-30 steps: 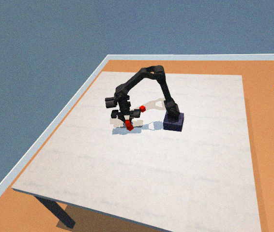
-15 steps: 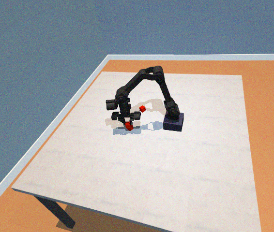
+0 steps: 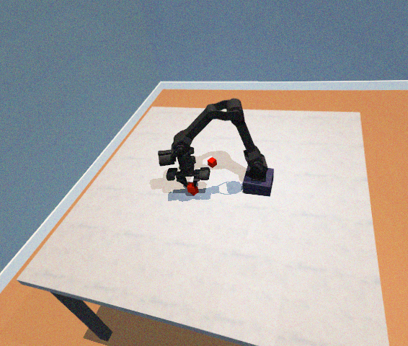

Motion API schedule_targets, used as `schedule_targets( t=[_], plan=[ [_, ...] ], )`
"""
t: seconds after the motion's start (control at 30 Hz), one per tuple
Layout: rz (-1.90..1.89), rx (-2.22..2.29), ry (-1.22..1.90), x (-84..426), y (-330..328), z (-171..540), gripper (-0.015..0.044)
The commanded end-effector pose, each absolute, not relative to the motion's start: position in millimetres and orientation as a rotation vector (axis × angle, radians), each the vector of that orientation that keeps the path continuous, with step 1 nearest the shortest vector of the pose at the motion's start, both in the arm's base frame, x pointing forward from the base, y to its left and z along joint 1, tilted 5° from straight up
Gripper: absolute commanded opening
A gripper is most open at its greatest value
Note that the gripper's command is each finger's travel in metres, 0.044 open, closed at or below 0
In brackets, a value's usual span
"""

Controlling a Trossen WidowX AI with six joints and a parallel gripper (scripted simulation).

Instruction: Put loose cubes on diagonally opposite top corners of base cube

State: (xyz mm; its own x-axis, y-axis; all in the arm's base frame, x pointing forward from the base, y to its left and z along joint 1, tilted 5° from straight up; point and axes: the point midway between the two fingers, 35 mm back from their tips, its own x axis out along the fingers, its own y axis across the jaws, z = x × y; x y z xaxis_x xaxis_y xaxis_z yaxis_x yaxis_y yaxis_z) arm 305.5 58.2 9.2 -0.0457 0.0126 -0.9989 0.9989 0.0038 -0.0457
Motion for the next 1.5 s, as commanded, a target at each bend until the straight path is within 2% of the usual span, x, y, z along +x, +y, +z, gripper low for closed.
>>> schedule_targets(
  t=[0.0, 0.47, 0.6, 1.47],
  plan=[
    [-1.236, 1.196, 1.257, 305.3, 59.0, 7.2, 0.0105],
    [-1.236, 1.196, 1.257, 305.3, 59.0, 7.2, 0.0105],
    [-1.236, 1.196, 1.257, 305.3, 59.0, 7.2, 0.0205],
    [-1.236, 1.193, 1.255, 306.7, 57.8, 34.7, 0.0205]
  ],
)
